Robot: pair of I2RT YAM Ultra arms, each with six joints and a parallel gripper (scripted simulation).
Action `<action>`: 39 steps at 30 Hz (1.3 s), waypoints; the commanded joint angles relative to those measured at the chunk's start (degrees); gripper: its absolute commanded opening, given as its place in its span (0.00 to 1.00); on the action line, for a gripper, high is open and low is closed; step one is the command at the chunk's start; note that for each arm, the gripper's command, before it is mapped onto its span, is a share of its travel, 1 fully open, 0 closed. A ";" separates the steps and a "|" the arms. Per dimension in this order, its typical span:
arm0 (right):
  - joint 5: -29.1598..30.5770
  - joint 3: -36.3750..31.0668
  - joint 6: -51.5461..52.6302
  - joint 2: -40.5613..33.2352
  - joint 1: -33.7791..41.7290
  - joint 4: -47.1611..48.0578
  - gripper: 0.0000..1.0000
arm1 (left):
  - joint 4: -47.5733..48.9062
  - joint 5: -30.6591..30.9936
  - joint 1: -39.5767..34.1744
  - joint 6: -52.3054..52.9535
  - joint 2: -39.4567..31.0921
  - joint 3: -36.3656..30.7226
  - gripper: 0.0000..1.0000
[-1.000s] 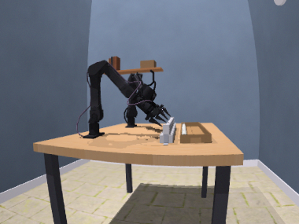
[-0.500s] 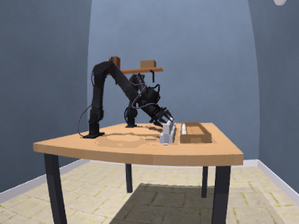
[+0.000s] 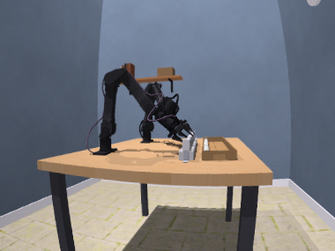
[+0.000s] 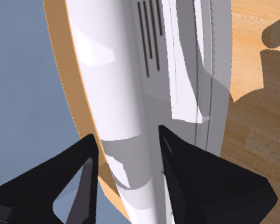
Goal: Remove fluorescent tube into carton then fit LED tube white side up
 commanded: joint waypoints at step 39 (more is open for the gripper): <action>0.17 2.06 -0.82 -1.09 0.32 -1.36 0.11 | -1.63 1.02 0.64 -0.79 -0.41 2.18 0.11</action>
